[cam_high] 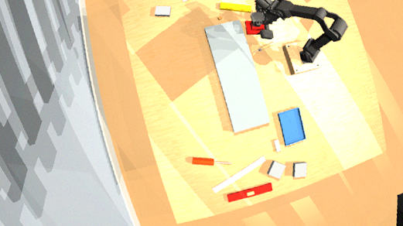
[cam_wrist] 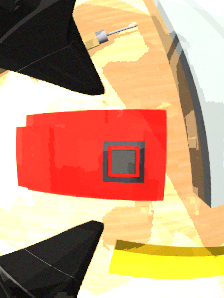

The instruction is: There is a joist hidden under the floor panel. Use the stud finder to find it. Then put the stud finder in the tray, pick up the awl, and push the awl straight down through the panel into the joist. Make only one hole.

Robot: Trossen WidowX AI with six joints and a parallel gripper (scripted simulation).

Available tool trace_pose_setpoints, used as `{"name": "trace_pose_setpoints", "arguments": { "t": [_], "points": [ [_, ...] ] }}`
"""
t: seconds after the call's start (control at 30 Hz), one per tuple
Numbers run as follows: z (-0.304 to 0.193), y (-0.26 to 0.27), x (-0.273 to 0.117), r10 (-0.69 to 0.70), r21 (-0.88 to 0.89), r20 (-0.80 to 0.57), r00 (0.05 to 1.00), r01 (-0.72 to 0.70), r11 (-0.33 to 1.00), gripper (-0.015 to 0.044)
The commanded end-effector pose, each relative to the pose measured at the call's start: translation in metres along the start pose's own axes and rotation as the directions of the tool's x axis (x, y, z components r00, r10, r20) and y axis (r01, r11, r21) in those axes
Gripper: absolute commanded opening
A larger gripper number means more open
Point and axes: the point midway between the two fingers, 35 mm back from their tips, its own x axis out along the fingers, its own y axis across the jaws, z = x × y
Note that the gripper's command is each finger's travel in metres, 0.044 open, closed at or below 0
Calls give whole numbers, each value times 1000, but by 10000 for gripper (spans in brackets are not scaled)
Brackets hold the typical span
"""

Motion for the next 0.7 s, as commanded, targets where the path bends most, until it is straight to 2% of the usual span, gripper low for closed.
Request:
{"name": "trace_pose_setpoints", "arguments": {
  "t": [0.0,0.13,0.27,0.67],
  "points": [
    [-5,2,8,6,3,-7,1000,-6,1000,440],
    [-6,2,12,6,3,-7,1000,-6,1000,440],
    [-6,2,12,6,3,-7,1000,-6,1000,335],
    [-6,2,12,6,3,-7,1000,-6,1000,255]
  ]
}}
